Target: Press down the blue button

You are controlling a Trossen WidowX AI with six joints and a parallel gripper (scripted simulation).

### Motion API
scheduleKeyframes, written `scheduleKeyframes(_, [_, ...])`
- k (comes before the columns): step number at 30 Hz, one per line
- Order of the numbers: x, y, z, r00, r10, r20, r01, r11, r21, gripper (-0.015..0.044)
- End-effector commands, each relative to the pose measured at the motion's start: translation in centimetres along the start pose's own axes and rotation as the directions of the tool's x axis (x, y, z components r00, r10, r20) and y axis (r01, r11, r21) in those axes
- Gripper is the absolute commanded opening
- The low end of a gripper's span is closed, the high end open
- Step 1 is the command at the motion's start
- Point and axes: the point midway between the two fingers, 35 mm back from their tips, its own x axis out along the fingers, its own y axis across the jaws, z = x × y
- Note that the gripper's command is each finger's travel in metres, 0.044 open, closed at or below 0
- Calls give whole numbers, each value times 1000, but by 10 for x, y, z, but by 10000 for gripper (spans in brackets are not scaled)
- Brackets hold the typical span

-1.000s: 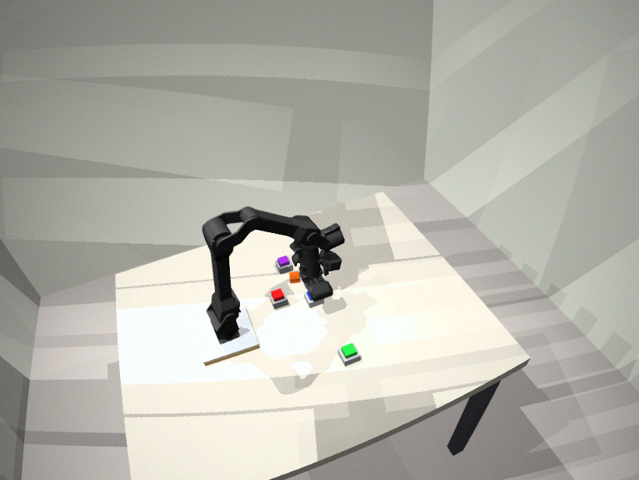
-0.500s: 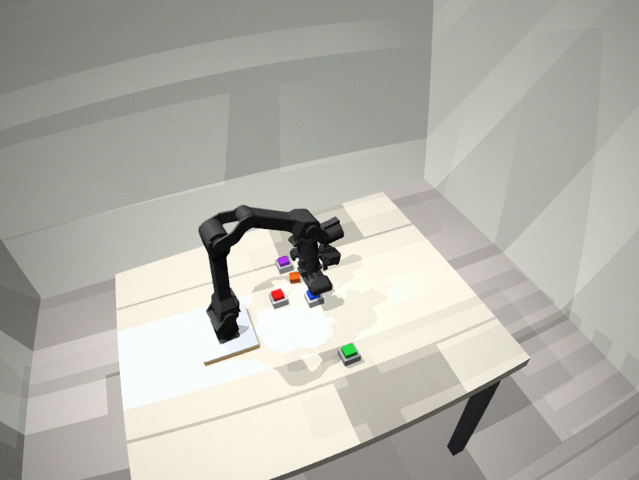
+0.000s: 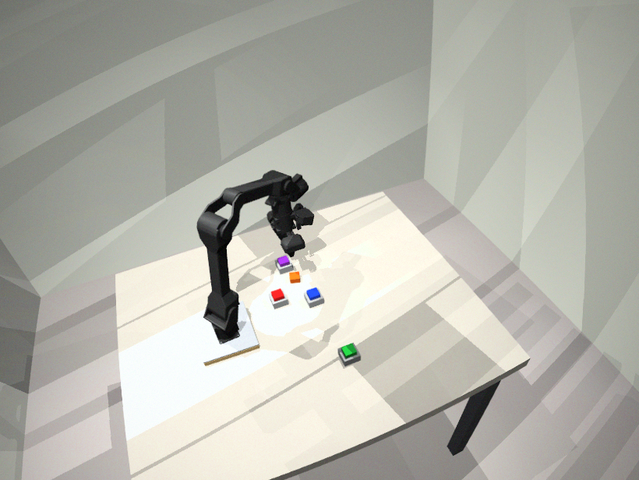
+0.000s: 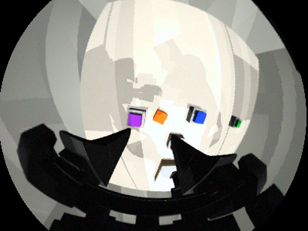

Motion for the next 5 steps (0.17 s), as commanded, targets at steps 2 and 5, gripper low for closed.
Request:
scheduleKeyframes(2, [-15, 36, -20, 1000, 4, -5, -4, 1000, 5, 400])
scheduleKeyframes(5, [-15, 36, -20, 1000, 4, -5, -4, 1000, 5, 400])
